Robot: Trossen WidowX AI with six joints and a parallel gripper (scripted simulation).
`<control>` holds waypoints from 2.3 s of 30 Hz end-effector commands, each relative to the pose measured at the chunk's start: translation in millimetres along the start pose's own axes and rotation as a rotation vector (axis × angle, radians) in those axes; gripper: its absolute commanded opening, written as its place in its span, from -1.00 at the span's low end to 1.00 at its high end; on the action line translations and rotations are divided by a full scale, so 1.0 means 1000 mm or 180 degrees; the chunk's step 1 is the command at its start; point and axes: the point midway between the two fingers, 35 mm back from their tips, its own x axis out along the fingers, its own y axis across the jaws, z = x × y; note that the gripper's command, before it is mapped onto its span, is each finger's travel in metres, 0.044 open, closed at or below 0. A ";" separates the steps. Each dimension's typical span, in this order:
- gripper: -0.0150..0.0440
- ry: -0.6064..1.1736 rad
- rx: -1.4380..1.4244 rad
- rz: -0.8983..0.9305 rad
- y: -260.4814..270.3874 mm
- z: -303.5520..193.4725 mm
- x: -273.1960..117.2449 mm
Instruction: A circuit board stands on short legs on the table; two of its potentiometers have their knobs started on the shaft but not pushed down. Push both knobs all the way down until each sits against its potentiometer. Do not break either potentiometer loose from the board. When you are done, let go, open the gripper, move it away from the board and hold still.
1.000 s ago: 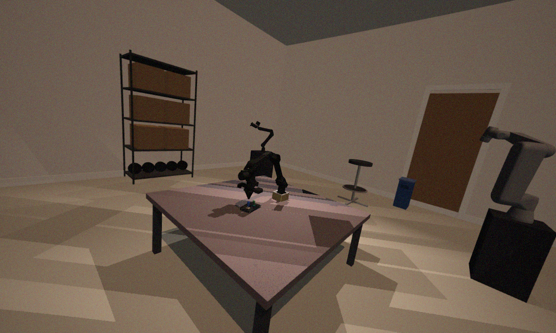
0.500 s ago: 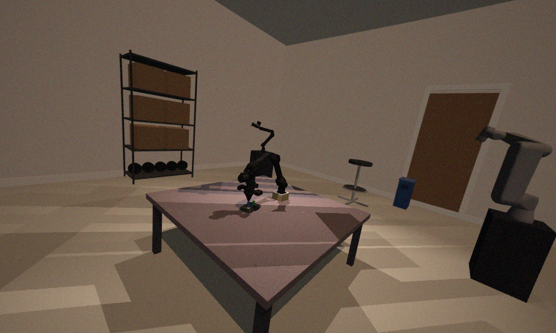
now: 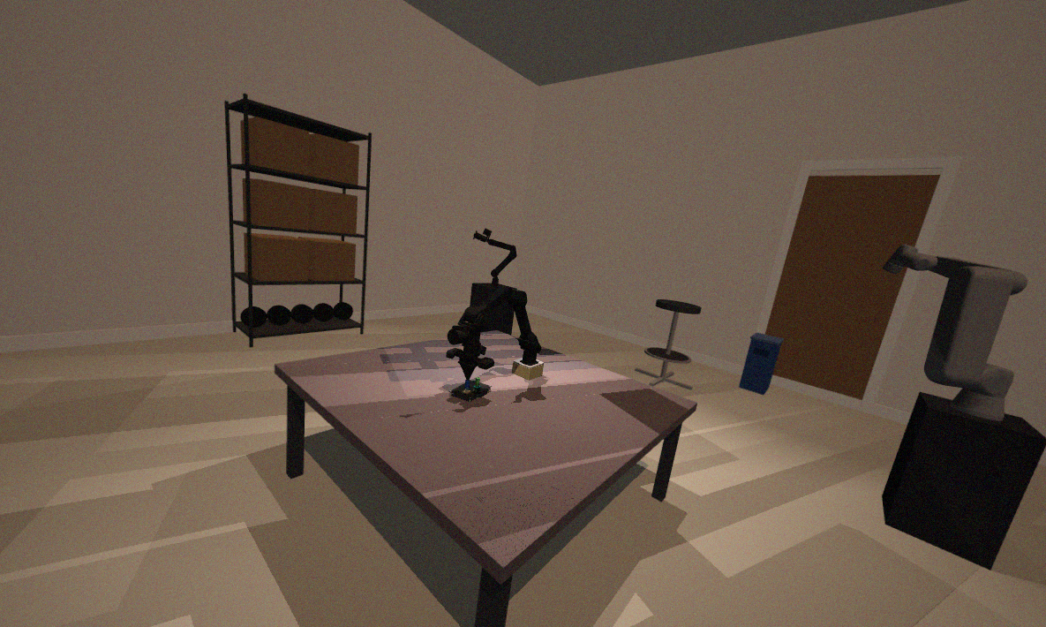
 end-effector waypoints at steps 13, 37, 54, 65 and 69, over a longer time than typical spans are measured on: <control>-0.49 -0.0002 0.0009 -0.0010 0.000 0.000 0.005; -0.49 -0.0002 0.0009 -0.0010 0.000 0.000 0.007; -0.49 -0.0002 0.0009 -0.0010 0.000 0.000 0.010; -0.49 -0.0002 0.0009 -0.0010 0.000 0.000 0.013; -0.49 -0.0002 0.0009 -0.0010 0.000 0.000 0.013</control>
